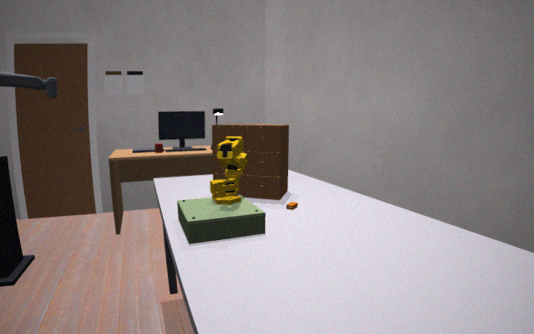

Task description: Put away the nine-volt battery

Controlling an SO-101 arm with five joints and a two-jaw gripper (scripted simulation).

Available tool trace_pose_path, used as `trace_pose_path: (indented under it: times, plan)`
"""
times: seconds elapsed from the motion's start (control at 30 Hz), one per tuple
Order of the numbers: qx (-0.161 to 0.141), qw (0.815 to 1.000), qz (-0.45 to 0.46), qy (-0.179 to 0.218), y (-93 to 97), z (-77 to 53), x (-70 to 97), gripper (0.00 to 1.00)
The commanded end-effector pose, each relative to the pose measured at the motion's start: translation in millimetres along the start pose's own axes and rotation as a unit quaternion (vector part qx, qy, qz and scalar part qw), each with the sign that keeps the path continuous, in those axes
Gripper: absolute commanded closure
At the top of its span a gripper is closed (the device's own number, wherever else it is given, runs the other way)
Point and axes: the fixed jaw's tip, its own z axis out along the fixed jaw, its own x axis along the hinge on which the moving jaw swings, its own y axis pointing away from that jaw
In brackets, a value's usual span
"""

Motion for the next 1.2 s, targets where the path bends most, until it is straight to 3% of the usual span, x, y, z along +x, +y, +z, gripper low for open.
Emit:
trace_pose_path:
  times: [0.0,0.17,1.17]
  plan:
    - [0.001,1.0,-0.029,-0.009,-0.5,1.6,-4.2,0.5]
    - [0.003,0.996,-0.09,-0.009,-1.3,1.6,-3.4,0.5]
    - [0.003,0.996,-0.09,-0.009,-1.3,1.6,-3.4,0.5]
